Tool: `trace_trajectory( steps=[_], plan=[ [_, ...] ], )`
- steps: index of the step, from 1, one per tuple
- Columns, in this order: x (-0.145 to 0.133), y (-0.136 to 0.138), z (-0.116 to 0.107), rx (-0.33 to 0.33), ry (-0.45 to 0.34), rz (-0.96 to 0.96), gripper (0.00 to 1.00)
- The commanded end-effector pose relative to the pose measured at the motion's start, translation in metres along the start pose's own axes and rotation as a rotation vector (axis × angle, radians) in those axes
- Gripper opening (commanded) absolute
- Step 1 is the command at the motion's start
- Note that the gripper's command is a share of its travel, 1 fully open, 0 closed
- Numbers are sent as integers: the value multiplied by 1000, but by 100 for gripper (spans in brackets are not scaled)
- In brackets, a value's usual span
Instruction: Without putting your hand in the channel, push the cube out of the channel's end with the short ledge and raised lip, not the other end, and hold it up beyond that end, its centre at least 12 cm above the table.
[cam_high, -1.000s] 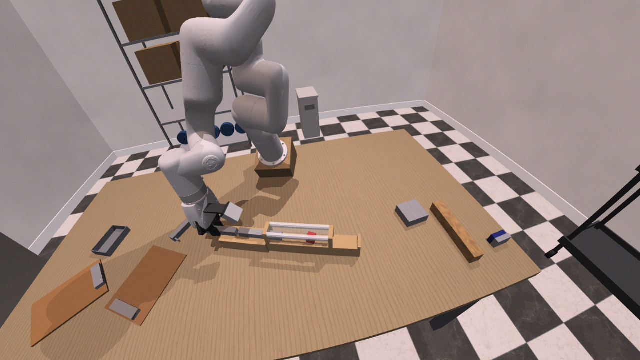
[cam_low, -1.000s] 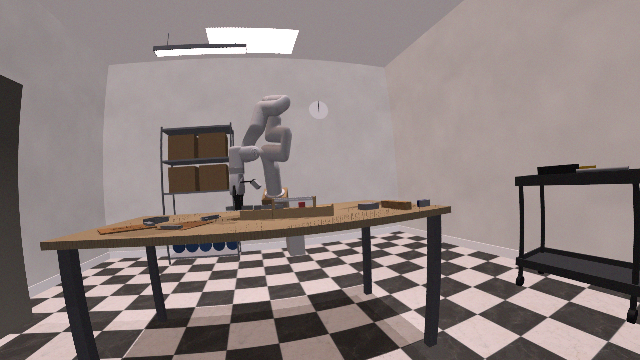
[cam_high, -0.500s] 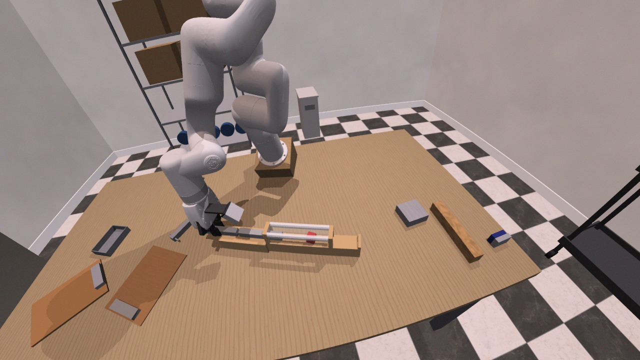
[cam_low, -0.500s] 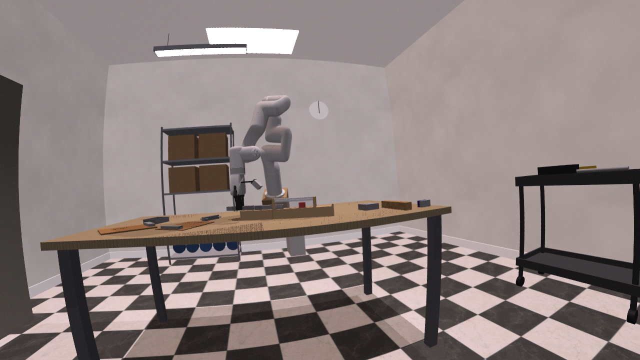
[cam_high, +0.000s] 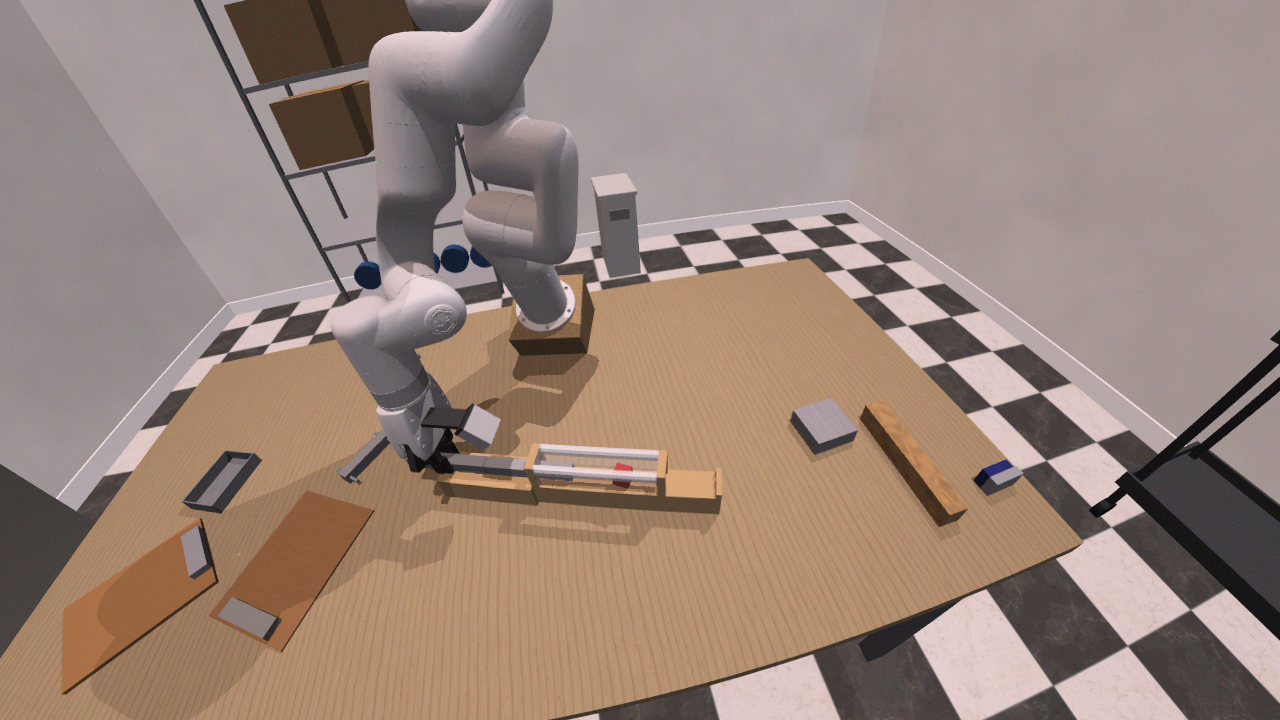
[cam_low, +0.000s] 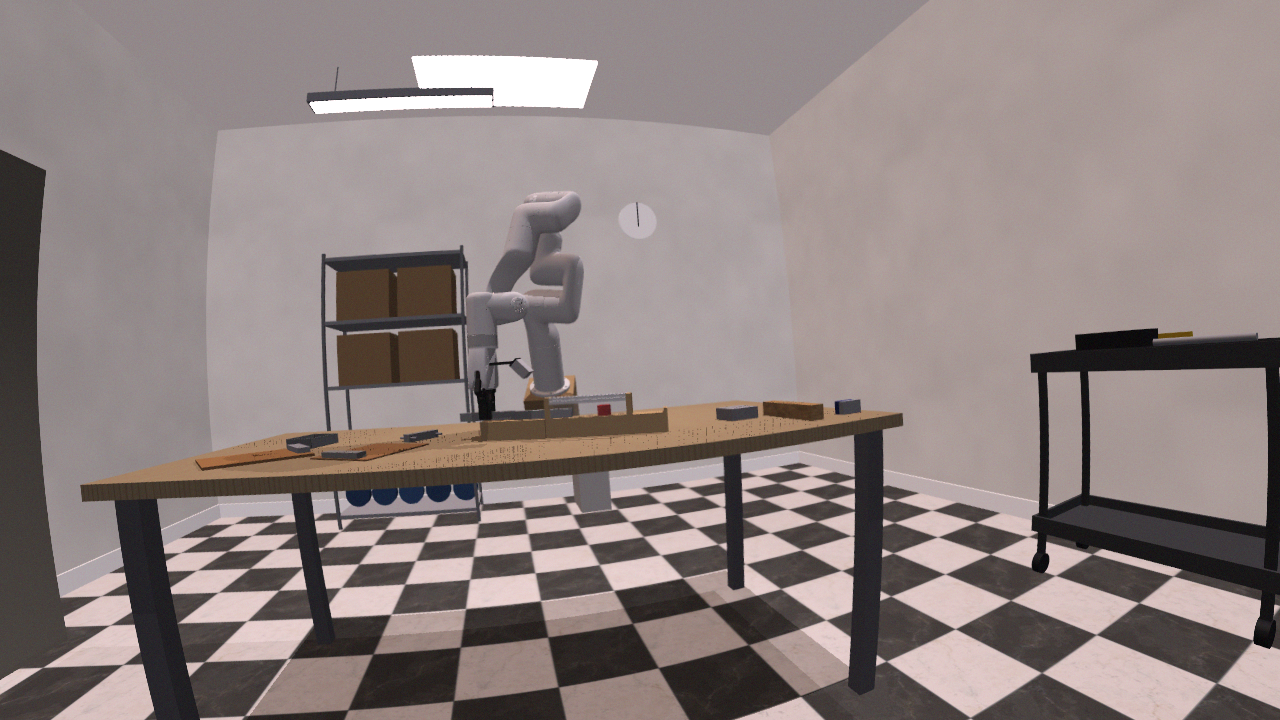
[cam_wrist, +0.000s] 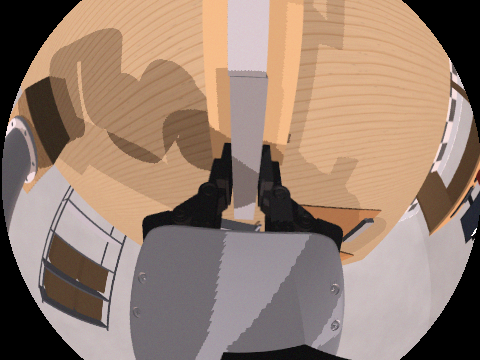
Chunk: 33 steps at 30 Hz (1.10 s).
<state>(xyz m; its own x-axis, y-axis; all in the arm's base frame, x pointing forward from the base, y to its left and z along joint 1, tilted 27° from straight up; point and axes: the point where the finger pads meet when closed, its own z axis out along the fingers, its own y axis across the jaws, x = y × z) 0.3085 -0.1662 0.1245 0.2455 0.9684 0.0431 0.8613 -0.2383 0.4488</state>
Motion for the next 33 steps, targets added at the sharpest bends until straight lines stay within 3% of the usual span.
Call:
trace_trajectory(
  steps=[1, 33],
  plan=[
    [7, 1, -1, -1, -3, 0, 0],
    [86, 2, 0, -1, -3, 0, 0]
  ],
)
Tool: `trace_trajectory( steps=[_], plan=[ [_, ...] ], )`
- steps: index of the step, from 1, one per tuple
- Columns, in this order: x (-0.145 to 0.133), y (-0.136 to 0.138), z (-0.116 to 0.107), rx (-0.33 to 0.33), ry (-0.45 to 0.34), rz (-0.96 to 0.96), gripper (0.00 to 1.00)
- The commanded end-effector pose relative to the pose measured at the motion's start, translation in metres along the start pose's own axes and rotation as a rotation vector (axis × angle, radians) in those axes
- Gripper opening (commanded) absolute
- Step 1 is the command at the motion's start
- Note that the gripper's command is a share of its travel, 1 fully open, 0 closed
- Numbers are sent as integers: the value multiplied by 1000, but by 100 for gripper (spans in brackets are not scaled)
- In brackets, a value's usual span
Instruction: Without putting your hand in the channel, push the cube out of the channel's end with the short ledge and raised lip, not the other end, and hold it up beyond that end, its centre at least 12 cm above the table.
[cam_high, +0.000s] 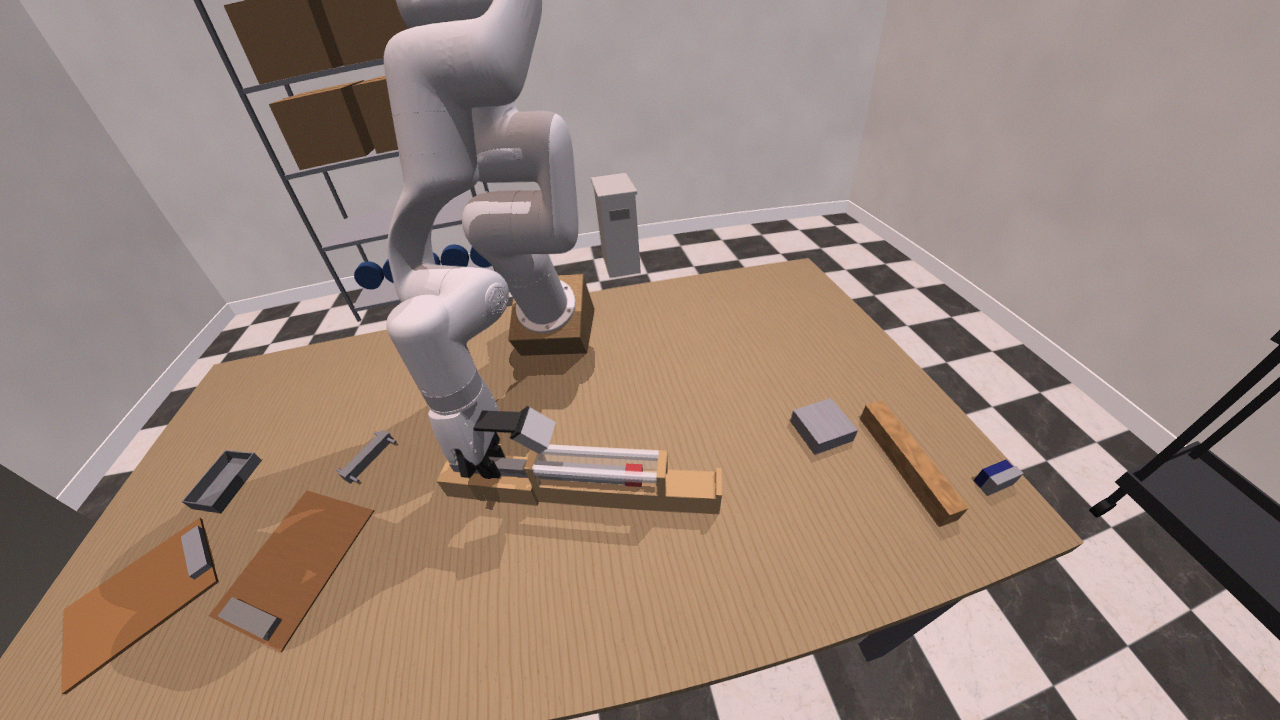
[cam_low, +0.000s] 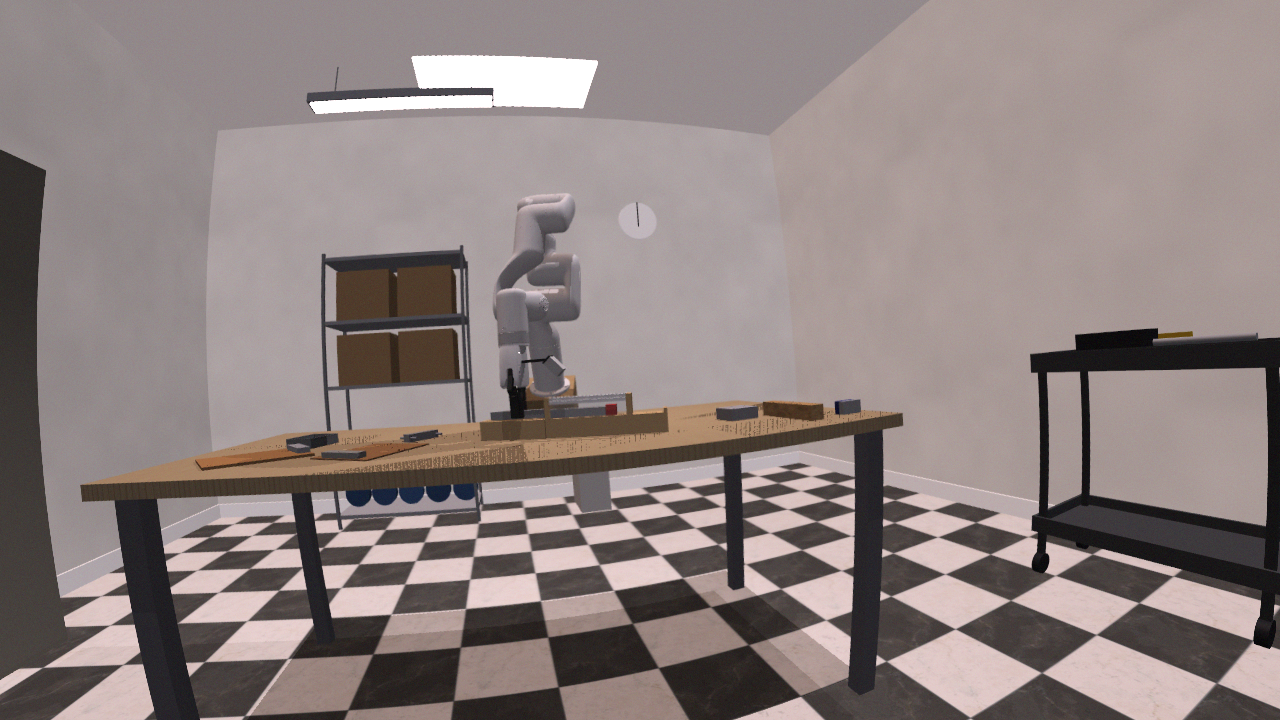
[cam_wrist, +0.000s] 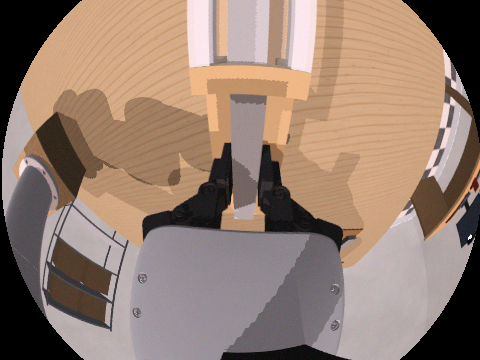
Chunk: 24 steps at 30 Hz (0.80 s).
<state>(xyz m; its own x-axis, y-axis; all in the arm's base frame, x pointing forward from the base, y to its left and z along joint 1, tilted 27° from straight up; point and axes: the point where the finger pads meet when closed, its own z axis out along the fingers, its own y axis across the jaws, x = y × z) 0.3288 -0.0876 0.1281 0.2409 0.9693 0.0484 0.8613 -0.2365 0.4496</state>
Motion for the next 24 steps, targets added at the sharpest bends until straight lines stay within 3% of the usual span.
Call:
trace_trajectory(
  steps=[1, 24],
  plan=[
    [8, 1, -1, 0, -10, 2, 0],
    [43, 2, 0, 0, -10, 2, 0]
  ],
)
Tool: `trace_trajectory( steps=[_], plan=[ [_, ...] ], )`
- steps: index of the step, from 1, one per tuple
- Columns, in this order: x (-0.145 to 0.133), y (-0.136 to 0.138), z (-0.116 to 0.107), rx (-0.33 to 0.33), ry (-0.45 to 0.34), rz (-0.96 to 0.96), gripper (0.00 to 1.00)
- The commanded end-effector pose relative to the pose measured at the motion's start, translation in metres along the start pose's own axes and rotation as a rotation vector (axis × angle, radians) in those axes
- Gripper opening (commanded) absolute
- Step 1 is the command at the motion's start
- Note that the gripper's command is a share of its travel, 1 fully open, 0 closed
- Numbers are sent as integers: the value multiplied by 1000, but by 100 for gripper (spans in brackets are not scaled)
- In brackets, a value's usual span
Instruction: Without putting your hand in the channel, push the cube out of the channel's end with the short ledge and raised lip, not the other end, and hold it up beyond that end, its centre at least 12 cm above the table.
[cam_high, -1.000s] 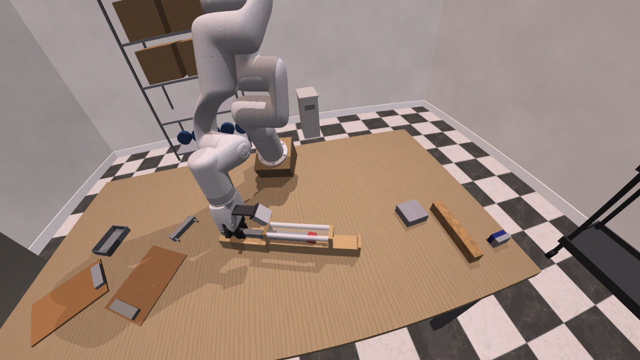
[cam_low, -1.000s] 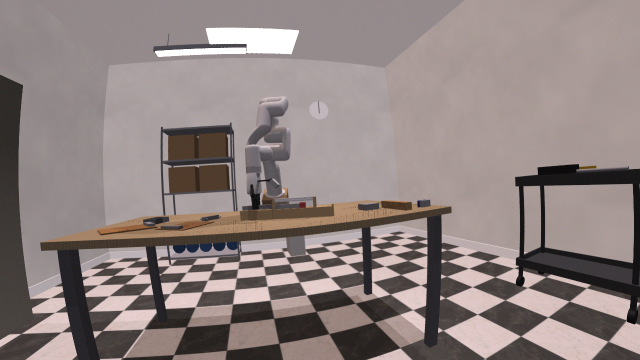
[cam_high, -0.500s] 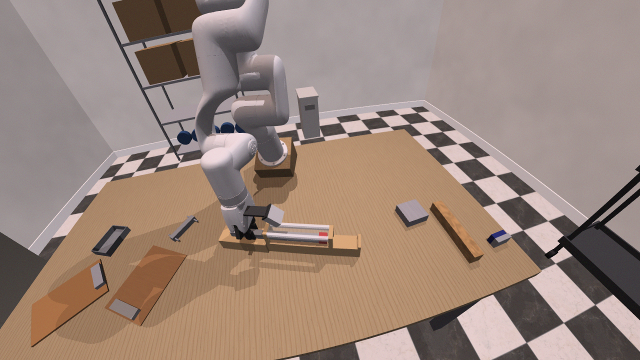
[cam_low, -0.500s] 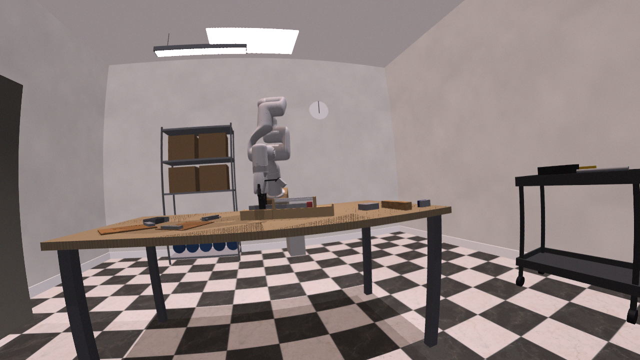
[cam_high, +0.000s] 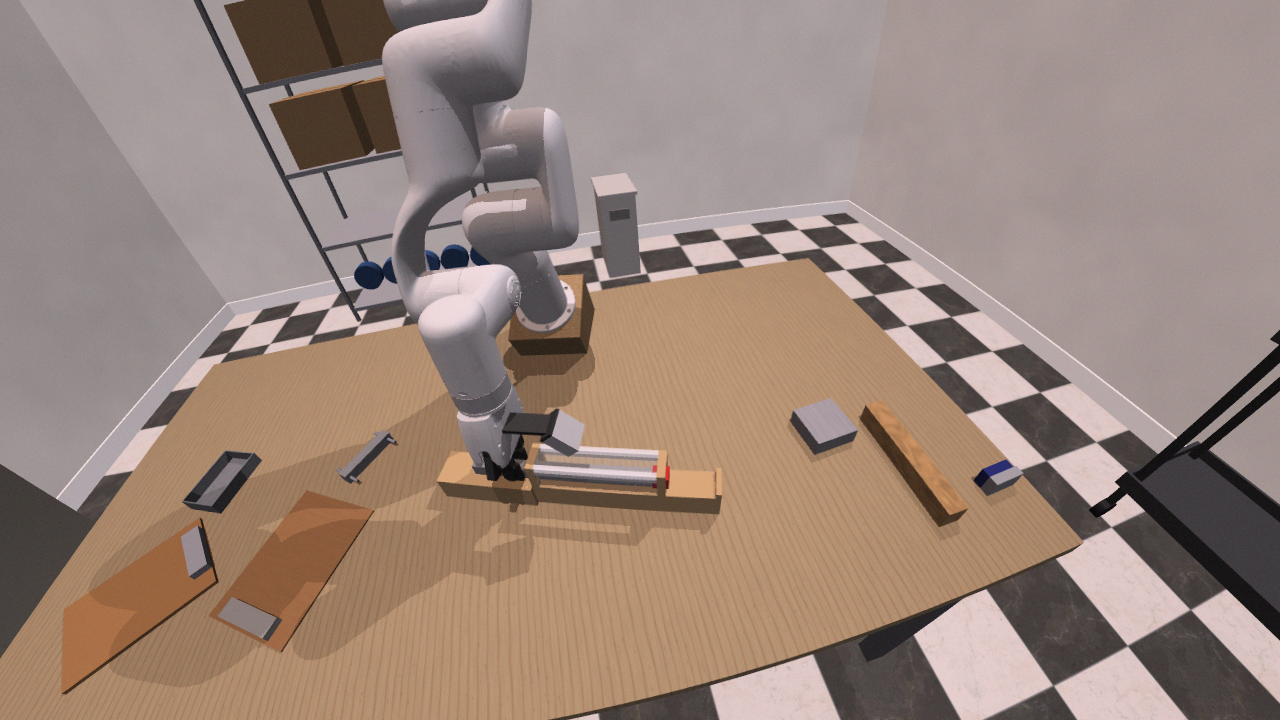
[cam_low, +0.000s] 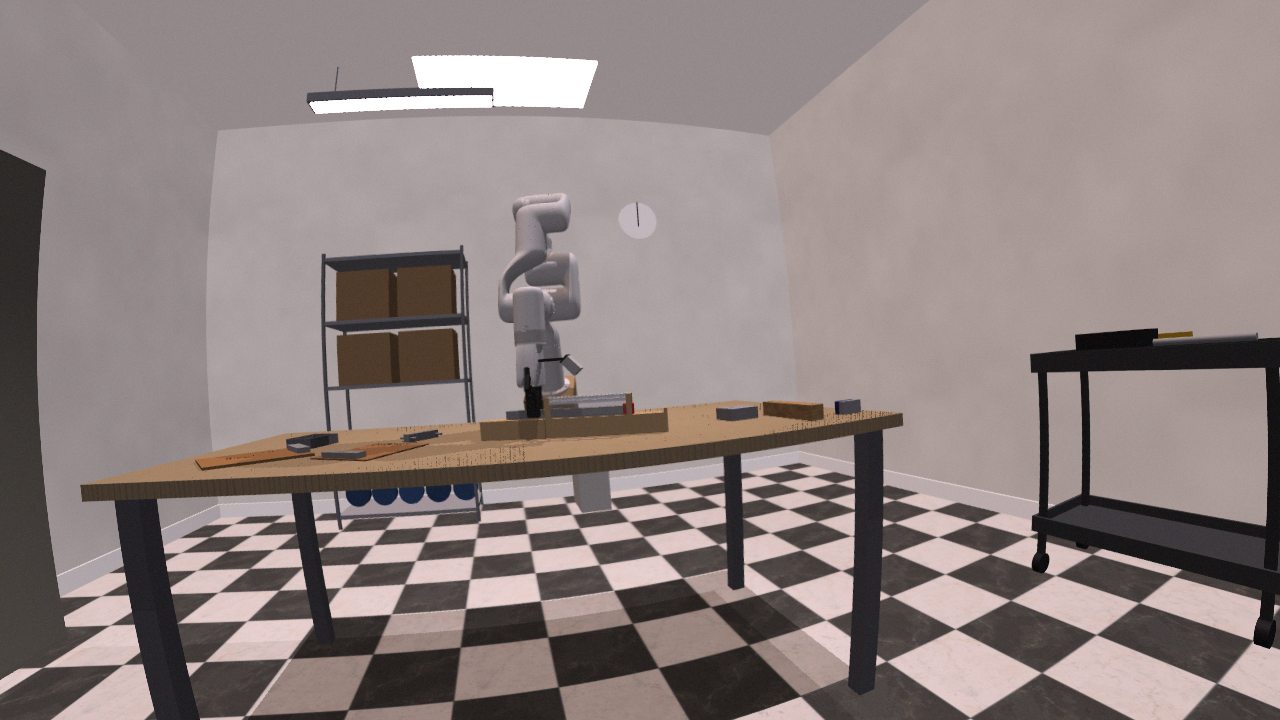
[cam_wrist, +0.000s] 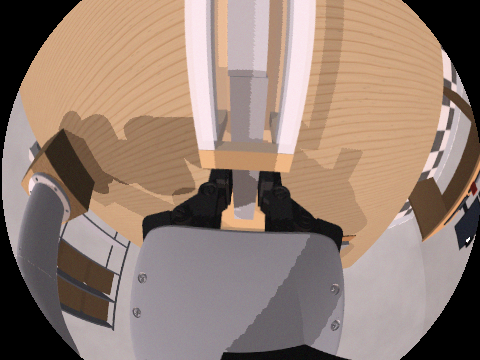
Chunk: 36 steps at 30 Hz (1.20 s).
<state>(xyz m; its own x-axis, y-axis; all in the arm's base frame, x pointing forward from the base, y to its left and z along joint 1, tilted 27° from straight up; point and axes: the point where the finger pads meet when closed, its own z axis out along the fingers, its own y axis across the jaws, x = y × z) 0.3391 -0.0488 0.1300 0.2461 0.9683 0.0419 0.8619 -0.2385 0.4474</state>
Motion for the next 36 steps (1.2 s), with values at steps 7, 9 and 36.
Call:
trace_trajectory(
  steps=[7, 9, 36],
  plan=[
    [6, 1, -1, -3, -2, 0, 0],
    [6, 1, -1, -3, -2, 0, 0],
    [6, 1, -1, -3, -2, 0, 38]
  ],
)
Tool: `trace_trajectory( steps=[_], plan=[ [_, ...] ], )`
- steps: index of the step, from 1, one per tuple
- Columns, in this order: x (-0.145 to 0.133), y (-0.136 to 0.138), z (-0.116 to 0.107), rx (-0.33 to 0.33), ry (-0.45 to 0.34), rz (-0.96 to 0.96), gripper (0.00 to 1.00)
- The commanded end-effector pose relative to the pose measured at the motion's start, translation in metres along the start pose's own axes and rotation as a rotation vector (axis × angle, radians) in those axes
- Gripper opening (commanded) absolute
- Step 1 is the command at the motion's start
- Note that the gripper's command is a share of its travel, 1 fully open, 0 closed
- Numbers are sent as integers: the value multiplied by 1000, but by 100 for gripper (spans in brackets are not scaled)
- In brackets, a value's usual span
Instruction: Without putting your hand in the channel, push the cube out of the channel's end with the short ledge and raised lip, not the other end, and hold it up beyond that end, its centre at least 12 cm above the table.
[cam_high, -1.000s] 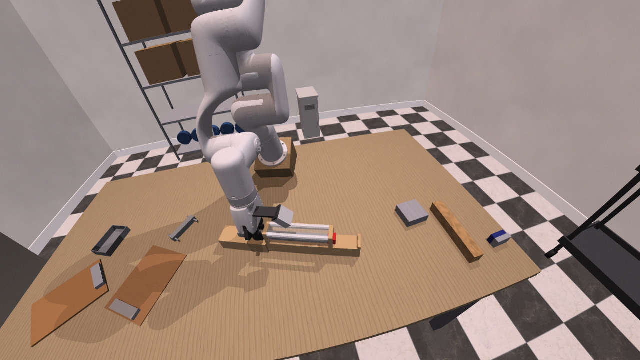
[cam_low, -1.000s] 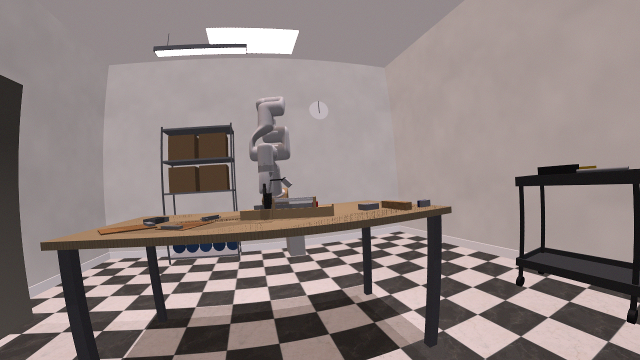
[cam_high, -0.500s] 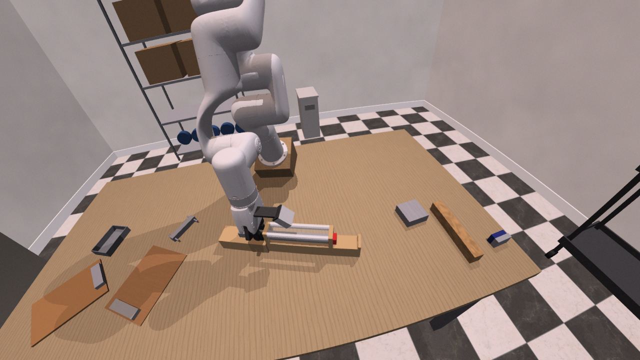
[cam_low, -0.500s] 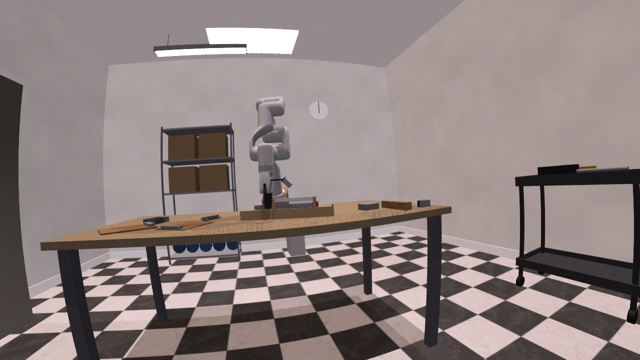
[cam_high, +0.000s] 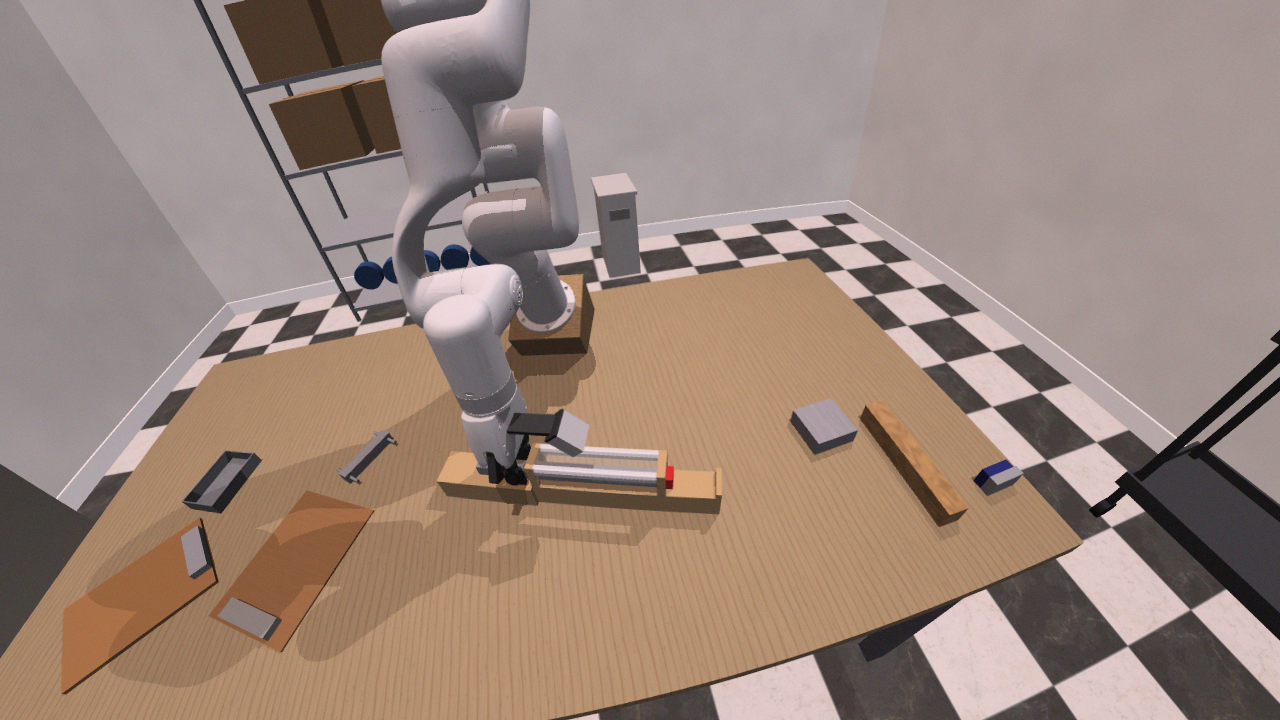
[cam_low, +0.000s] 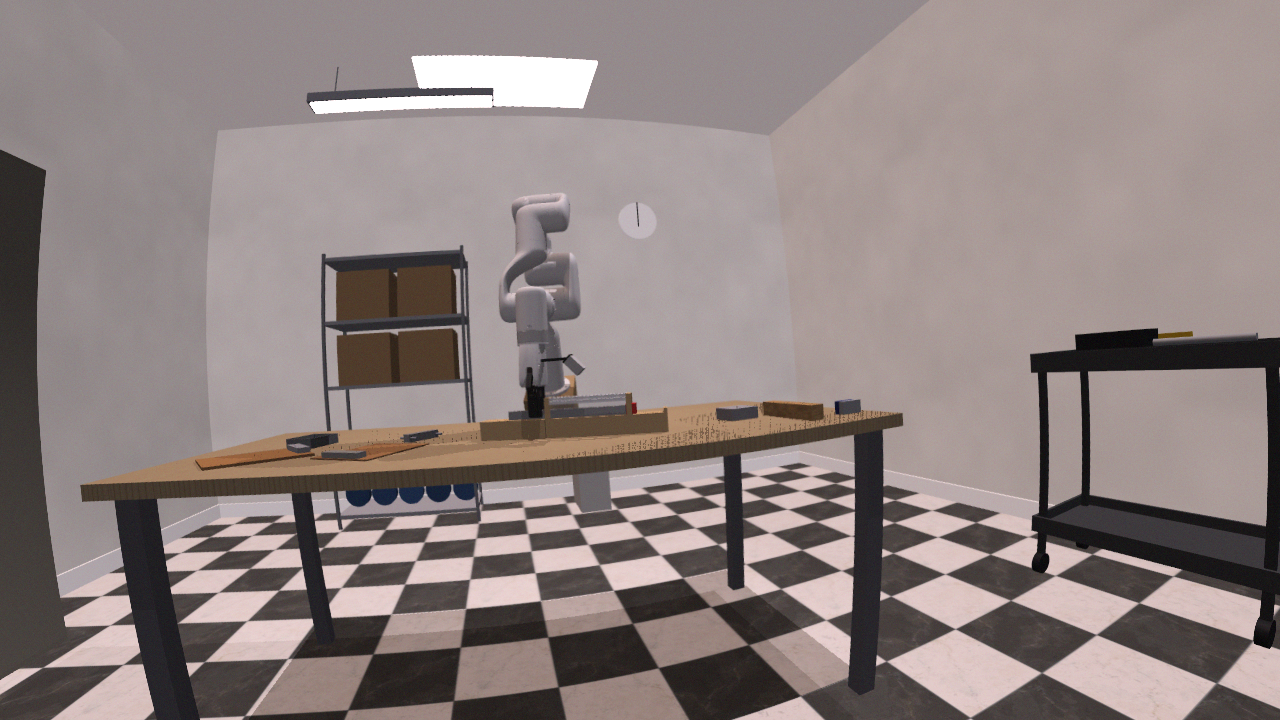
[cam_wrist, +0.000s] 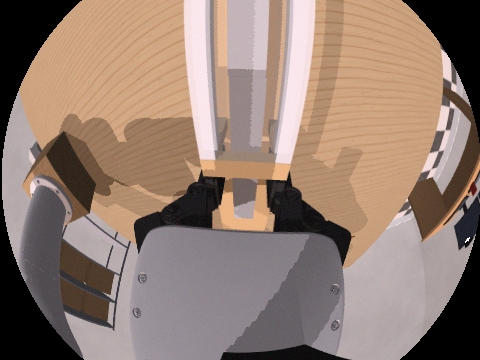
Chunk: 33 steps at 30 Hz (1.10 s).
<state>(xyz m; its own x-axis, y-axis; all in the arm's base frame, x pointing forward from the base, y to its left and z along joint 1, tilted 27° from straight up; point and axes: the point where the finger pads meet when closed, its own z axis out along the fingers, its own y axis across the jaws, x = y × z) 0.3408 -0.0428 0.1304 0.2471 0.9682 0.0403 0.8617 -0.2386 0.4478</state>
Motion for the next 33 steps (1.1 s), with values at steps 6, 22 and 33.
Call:
trace_trajectory(
  steps=[6, 22, 33],
  plan=[
    [0, 1, -1, -2, 0, 0, 38],
    [0, 1, -1, -2, 0, 0, 38],
    [0, 1, -34, -2, 0, 0, 38]
  ],
)
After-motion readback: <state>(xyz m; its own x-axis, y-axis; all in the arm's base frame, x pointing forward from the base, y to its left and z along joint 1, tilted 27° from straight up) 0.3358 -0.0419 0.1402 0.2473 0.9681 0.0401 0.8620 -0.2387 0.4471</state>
